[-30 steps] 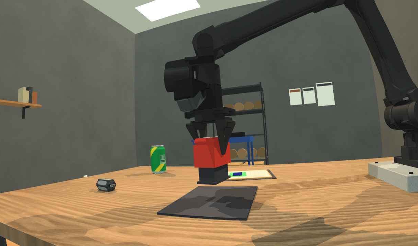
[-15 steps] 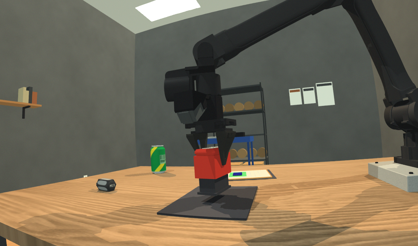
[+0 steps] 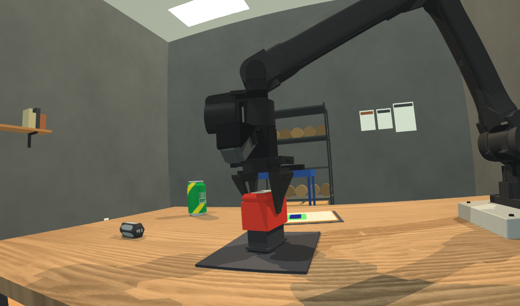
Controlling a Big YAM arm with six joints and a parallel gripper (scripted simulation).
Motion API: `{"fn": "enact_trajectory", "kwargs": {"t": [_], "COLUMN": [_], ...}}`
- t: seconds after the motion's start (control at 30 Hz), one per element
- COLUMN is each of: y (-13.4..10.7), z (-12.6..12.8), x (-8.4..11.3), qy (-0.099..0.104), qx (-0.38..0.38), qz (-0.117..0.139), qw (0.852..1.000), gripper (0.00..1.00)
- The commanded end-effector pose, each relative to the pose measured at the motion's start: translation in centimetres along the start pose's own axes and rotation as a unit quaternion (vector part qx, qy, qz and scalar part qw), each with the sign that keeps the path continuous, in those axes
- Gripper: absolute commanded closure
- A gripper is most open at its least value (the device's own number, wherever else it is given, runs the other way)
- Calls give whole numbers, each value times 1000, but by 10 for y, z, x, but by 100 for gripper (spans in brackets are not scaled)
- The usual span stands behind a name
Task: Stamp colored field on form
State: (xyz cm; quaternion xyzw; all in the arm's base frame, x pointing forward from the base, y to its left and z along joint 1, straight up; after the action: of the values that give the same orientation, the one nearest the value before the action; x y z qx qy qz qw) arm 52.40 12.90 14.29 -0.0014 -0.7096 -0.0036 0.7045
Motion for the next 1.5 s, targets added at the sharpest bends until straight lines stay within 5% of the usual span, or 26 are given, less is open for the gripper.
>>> {"fn": "enact_trajectory", "kwargs": {"t": [0.0,0.7,0.73,1.47], "y": [2,1,1,1], "z": [-3,0,0,0], "x": [3,5,5,3], "qy": [-8,-11,-11,-9], "qx": [-8,-8,-8,-8], "qz": [-2,-3,-3,-3], "qw": [1000,1000,1000,1000], "gripper": [68,68,15,15]}}
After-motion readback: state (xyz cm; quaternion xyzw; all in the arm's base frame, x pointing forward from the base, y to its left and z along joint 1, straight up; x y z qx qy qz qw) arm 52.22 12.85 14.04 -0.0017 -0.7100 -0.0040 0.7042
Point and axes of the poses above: the point where the finger pads meet when closed, its own x axis back along the fingers, its own z axis across the jaws, y = z × x, the point moved 10 cm from there along x, back along the fingers, and after that the axes turned 10 degrees about x, right-handed, at the moved point
